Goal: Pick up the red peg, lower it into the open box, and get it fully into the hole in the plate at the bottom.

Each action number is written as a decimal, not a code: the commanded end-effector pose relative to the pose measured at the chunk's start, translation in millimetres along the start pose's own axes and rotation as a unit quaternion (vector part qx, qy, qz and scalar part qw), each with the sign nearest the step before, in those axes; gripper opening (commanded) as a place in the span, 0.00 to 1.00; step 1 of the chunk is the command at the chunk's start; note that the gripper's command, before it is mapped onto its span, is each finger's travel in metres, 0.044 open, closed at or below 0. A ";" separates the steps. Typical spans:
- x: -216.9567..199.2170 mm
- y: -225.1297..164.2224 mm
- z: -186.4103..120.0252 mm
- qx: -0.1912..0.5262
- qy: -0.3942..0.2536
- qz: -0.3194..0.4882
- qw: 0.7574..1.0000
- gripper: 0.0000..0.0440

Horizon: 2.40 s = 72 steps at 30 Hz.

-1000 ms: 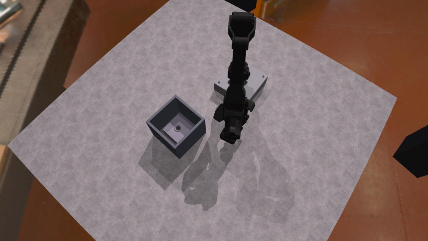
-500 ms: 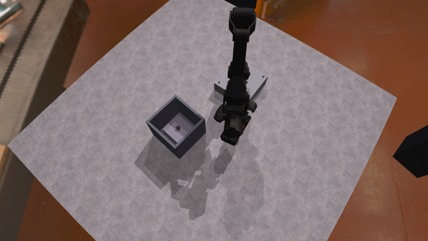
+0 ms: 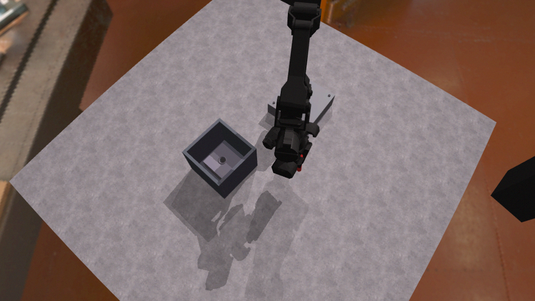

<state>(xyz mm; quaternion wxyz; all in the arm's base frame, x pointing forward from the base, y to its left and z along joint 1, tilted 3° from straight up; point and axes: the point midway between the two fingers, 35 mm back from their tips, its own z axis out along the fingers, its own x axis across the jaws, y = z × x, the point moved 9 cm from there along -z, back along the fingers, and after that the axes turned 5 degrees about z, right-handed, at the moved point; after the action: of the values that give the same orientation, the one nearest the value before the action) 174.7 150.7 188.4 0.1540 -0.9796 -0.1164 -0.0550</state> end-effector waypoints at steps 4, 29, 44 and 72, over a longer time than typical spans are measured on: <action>6.3 2.8 -28.4 -0.008 0.035 -0.017 0.999 0.00; 33.4 54.6 -95.8 -0.102 0.097 -0.006 0.990 0.00; 48.1 91.1 -103.1 -0.133 0.075 0.019 0.988 0.00; 76.8 154.7 -83.5 -0.137 0.026 0.036 0.990 0.00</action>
<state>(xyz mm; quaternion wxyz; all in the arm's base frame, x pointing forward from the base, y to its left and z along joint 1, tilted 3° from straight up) 277.7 0.1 238.8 0.0201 -0.9932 -0.0656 -0.0942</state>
